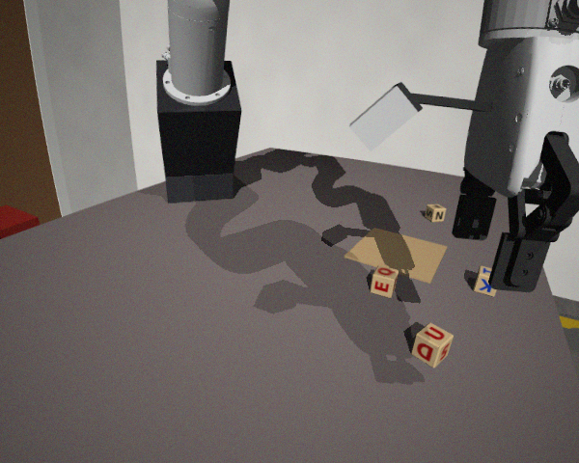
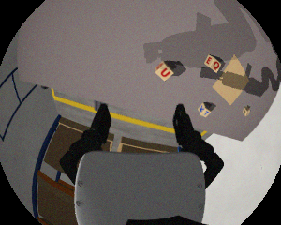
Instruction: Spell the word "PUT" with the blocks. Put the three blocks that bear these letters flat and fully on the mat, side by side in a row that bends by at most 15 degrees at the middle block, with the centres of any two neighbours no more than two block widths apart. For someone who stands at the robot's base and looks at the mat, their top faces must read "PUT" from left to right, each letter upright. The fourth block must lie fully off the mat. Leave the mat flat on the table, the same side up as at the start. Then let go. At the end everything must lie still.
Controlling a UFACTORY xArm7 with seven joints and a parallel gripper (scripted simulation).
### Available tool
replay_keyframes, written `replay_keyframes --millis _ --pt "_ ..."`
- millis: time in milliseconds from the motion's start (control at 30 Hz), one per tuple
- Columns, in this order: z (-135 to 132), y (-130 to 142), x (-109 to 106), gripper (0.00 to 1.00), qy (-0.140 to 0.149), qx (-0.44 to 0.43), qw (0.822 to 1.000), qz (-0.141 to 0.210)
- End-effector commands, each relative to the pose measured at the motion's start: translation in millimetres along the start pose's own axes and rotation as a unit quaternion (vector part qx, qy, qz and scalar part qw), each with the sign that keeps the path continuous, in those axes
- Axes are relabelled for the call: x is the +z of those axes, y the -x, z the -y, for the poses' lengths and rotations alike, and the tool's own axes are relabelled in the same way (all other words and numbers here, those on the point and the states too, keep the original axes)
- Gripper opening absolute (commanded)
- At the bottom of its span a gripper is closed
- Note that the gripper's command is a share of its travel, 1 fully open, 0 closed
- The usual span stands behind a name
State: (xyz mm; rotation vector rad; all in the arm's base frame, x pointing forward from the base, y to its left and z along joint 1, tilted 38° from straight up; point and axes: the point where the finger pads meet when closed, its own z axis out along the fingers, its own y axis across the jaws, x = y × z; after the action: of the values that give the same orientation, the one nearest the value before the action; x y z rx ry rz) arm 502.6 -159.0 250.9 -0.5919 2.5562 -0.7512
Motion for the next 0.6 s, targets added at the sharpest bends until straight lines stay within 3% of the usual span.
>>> replay_keyframes --millis 0,233,567 --pt "-5 0 6 1.00 0.002 -0.070 0.998 0.003" --pt "-17 -2 19 1.00 0.008 -0.185 0.983 0.004" --pt "-35 -5 34 1.00 0.015 -0.325 0.946 0.007"
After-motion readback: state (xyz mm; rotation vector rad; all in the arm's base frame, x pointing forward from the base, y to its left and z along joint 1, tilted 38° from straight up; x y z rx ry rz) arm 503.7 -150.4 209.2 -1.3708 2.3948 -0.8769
